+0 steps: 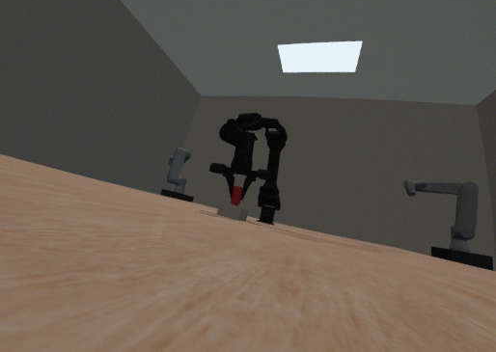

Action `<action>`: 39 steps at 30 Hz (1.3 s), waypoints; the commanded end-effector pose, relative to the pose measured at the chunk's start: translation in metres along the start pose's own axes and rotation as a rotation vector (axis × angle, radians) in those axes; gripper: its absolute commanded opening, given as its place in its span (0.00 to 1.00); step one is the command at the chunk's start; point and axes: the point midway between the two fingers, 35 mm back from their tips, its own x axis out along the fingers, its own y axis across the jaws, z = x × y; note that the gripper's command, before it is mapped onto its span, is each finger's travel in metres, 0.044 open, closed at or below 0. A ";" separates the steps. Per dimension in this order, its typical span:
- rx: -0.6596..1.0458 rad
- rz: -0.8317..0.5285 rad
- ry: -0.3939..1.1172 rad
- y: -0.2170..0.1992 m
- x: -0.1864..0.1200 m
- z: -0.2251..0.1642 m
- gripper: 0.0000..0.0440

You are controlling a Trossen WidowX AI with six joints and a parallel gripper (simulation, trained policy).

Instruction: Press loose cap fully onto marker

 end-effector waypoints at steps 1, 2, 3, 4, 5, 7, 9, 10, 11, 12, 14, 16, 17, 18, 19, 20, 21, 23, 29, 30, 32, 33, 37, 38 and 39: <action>0.011 0.018 -0.058 0.008 0.014 0.009 0.24; 0.011 0.018 -0.058 0.008 0.014 0.009 0.25; 0.010 0.018 -0.058 0.008 0.014 0.009 0.25; 0.010 0.018 -0.058 0.008 0.014 0.009 0.25; 0.010 0.018 -0.058 0.008 0.014 0.009 0.26; 0.010 0.019 -0.058 0.008 0.014 0.009 0.26; 0.010 0.019 -0.058 0.008 0.015 0.009 0.27; 0.009 0.019 -0.058 0.008 0.015 0.009 0.27; 0.009 0.019 -0.058 0.008 0.015 0.009 0.27; 0.009 0.019 -0.058 0.008 0.015 0.009 0.27; 0.009 0.019 -0.058 0.008 0.015 0.009 0.28; 0.009 0.020 -0.058 0.008 0.015 0.009 0.28; 0.008 0.020 -0.058 0.008 0.015 0.009 0.29; 0.008 0.020 -0.058 0.008 0.015 0.009 0.29; 0.008 0.020 -0.058 0.008 0.015 0.009 0.29; 0.008 0.020 -0.058 0.008 0.015 0.009 0.30; 0.008 0.020 -0.058 0.008 0.015 0.009 0.30; 0.007 0.021 -0.058 0.008 0.015 0.009 0.30; -0.004 0.023 -0.059 0.008 0.016 0.012 0.35; -0.004 0.019 -0.063 0.007 0.016 0.013 0.37; -0.006 0.016 -0.063 0.005 0.014 0.016 0.47; -0.007 0.016 -0.063 0.005 0.013 0.017 0.53; -0.014 0.023 -0.055 0.004 0.009 0.019 0.76; -0.016 0.026 -0.051 0.003 0.009 0.020 0.81; -0.017 0.029 -0.047 0.003 0.008 0.020 0.87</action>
